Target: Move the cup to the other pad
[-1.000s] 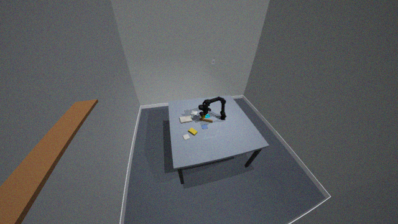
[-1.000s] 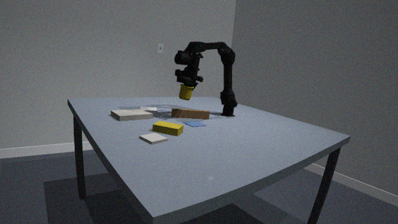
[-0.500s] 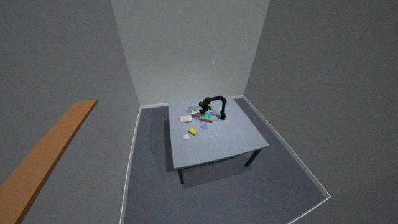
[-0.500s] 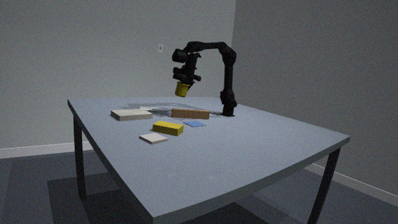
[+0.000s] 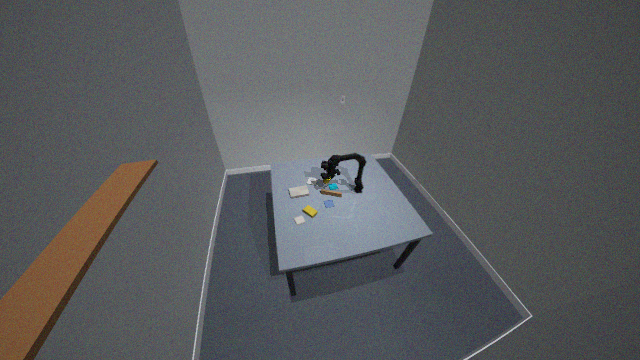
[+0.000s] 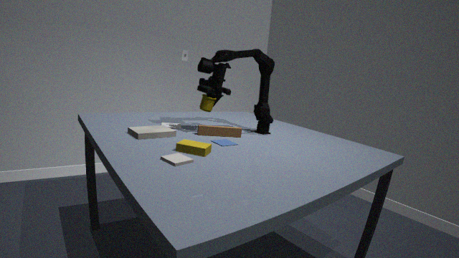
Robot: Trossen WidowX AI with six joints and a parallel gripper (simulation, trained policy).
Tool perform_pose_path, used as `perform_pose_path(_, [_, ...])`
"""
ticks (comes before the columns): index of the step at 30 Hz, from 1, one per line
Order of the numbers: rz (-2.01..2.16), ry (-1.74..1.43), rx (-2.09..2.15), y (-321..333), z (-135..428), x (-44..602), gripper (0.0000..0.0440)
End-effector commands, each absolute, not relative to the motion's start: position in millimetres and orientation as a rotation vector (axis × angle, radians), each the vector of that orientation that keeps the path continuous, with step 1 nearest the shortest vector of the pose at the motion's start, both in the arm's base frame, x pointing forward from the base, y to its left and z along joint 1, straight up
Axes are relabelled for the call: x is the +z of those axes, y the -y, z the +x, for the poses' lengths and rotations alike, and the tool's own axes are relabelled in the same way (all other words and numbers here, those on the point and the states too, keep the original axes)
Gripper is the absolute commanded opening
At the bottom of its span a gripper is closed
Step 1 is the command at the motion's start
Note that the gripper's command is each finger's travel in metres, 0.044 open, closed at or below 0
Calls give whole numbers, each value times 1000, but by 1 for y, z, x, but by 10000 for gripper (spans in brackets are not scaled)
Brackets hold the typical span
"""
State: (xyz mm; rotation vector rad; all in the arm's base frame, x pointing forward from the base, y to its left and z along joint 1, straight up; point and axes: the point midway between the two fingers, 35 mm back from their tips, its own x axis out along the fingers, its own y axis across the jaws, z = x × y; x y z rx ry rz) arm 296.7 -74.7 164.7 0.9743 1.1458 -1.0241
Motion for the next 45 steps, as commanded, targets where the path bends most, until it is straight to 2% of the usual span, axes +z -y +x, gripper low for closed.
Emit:
perform_pose_path(1, [983,-1123,-1032,81,292,165,0])
perform_pose_path(30, [1073,-1063,-1124,104,251,106,6])
perform_pose_path(36, [1082,-1067,-1140,103,239,92,22])
perform_pose_path(45, [1098,-1072,-1183,102,220,76,69])
